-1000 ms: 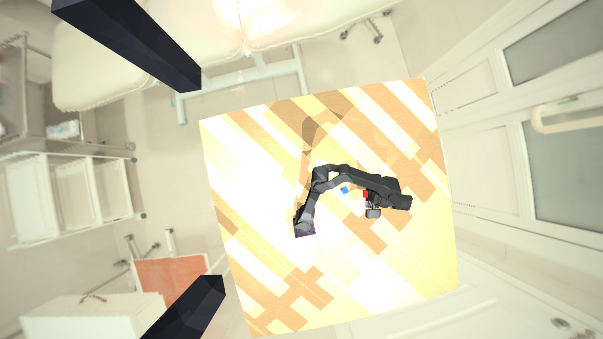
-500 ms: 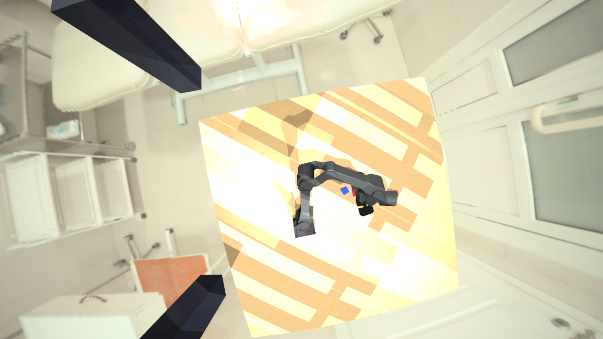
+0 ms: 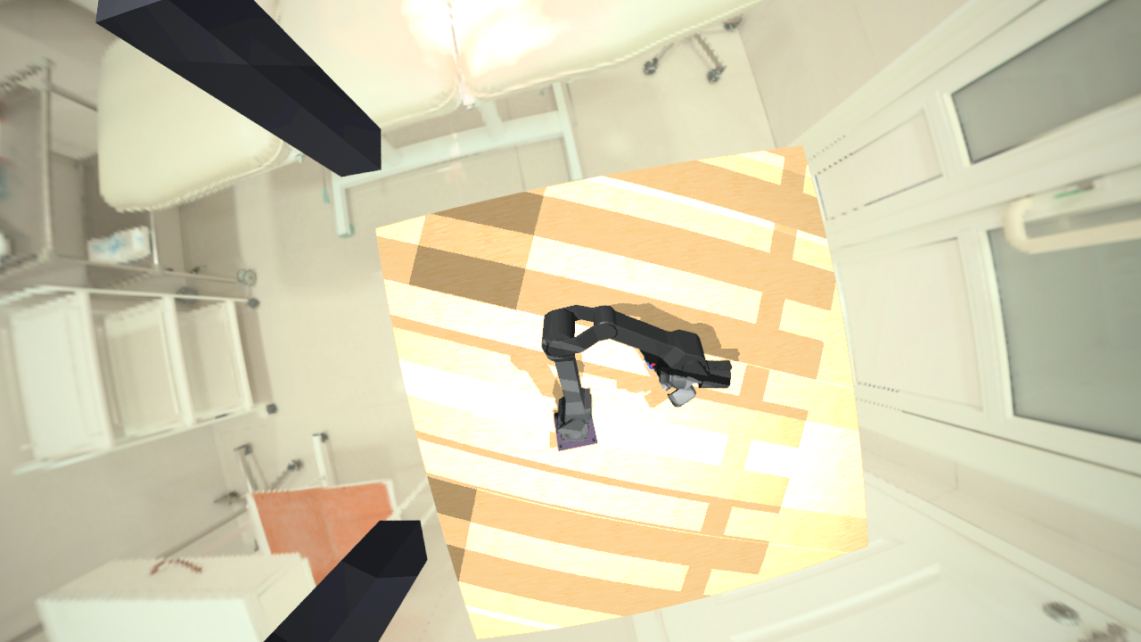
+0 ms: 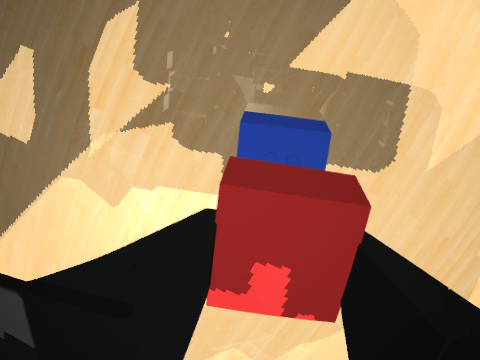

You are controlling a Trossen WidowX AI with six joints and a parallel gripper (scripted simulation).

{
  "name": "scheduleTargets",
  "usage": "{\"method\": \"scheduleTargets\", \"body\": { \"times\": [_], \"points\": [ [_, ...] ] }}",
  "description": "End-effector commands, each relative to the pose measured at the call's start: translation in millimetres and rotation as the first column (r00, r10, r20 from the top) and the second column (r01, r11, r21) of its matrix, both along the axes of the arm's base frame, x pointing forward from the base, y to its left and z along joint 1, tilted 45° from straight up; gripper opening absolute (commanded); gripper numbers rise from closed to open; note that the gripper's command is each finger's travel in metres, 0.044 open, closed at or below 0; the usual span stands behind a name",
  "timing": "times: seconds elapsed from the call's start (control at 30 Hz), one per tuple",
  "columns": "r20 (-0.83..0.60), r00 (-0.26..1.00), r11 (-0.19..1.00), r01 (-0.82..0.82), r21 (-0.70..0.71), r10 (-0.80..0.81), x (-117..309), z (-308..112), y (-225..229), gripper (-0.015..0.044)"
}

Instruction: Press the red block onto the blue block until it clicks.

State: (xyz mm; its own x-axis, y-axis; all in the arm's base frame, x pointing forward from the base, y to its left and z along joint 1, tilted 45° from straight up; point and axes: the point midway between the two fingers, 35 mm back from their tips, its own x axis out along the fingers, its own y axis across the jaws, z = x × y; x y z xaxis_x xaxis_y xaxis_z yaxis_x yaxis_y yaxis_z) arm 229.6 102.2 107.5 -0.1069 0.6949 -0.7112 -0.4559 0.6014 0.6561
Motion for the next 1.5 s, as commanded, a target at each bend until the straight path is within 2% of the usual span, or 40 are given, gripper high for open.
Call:
{"method": "scheduleTargets", "body": {
  "times": [0.0, 0.6, 1.47],
  "points": [
    [0.024, 1.0, 1.0, -0.013, 0.006, 0.013, 0.2, 0.1, 0.1, 0.0],
    [0.024, 1.0, 1.0, -0.013, 0.008, 0.013, -4.3, -24.4, 25.8, 0.0],
    [0.027, 1.0, 1.0, -0.016, 0.004, 0.016, -5.0, -28.7, 28.6, 0.0]
  ]
}}
